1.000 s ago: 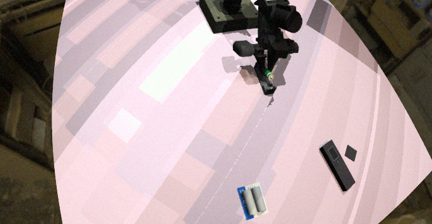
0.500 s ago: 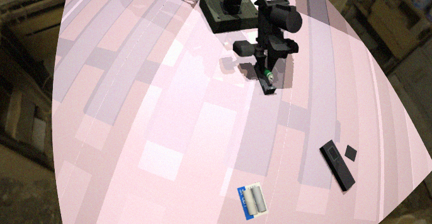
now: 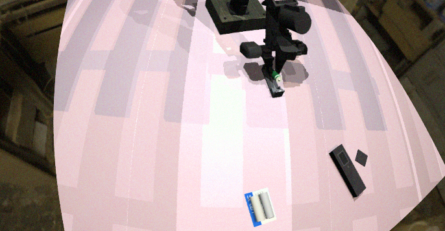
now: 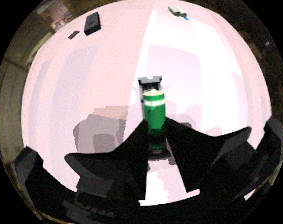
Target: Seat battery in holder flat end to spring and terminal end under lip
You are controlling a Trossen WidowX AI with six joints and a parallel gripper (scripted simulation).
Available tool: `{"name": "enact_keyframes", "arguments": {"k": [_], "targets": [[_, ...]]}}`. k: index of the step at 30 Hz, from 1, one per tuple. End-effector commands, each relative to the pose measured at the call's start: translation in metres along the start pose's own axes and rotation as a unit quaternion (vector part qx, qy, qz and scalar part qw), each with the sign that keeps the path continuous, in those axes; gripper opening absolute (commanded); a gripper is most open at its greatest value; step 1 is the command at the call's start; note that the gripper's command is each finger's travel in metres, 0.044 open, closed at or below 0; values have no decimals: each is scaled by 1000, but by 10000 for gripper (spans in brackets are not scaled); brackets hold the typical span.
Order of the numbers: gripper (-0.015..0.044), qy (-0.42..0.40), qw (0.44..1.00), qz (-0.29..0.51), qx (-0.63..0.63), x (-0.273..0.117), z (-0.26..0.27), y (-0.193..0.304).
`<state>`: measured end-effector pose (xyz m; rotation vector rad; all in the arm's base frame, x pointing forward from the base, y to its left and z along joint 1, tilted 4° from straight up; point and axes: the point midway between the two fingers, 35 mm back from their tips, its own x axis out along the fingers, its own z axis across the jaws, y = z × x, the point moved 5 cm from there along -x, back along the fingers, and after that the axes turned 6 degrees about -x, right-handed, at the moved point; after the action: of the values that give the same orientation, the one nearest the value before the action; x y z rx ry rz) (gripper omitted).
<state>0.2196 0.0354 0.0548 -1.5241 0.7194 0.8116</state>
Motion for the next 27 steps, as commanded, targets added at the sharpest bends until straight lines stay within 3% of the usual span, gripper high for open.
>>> {"name": "enact_keyframes", "arguments": {"k": [1,27], "targets": [[61,0,1000,10,2,1,0,3],[61,-5,996,86,-2,8,0,-10]]}}
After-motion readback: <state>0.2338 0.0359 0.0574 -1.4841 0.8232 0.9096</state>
